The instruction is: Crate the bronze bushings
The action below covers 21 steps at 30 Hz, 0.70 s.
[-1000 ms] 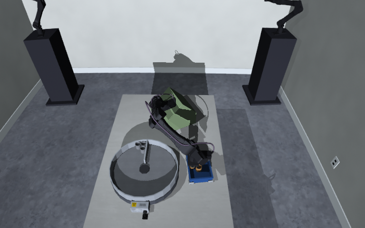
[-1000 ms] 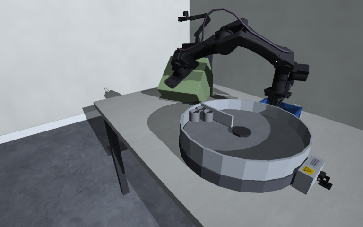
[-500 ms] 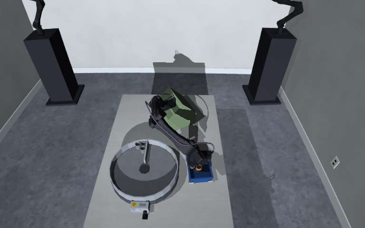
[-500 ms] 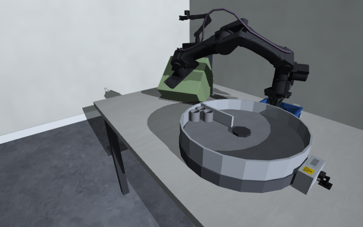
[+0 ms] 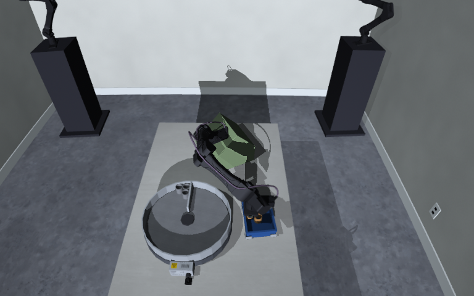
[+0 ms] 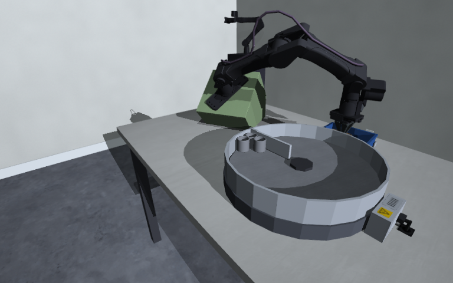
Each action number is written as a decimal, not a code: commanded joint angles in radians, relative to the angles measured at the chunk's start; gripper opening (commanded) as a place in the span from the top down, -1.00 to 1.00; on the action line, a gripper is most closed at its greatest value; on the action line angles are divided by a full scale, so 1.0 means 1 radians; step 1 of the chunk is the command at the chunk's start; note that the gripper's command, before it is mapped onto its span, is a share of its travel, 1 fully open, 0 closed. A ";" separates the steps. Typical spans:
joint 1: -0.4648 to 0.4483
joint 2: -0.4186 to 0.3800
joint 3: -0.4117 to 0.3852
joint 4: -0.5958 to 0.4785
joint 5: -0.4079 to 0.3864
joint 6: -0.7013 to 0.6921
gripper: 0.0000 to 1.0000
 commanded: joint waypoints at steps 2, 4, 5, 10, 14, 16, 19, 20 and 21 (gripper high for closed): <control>0.030 -0.029 0.028 0.019 -0.008 -0.009 1.00; 0.029 -0.023 0.029 0.019 -0.008 -0.010 1.00; 0.029 -0.023 0.029 0.019 -0.008 -0.010 1.00; 0.027 -0.001 0.033 0.022 -0.007 -0.014 1.00; 0.026 -0.015 0.033 0.024 -0.007 -0.014 1.00; 0.025 -0.015 0.033 0.024 -0.007 -0.013 1.00; 0.025 -0.015 0.033 0.024 -0.007 -0.013 1.00; 0.025 -0.015 0.033 0.024 -0.008 -0.013 1.00; 0.025 -0.015 0.033 0.024 -0.008 -0.013 1.00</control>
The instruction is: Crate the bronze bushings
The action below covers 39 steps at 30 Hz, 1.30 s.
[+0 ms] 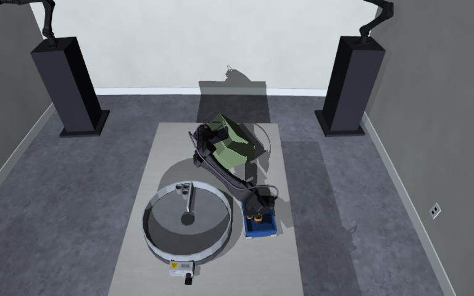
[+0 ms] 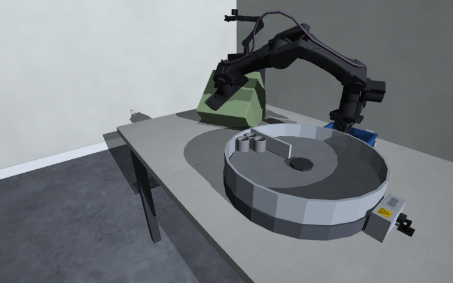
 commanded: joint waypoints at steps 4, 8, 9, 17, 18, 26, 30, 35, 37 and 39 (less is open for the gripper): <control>0.029 -0.020 0.033 0.018 -0.008 -0.005 1.00; 0.029 -0.020 0.033 0.018 -0.008 -0.005 1.00; 0.029 -0.020 0.033 0.018 -0.008 -0.005 1.00; 0.029 -0.020 0.033 0.018 -0.008 -0.005 1.00; 0.029 -0.020 0.033 0.018 -0.008 -0.005 1.00; 0.029 -0.020 0.033 0.018 -0.008 -0.005 1.00; 0.029 -0.020 0.033 0.018 -0.008 -0.005 1.00; 0.029 -0.020 0.033 0.018 -0.008 -0.005 0.68; 0.029 -0.020 0.033 0.017 -0.008 -0.005 0.68; 0.029 -0.020 0.033 0.017 -0.008 -0.005 0.68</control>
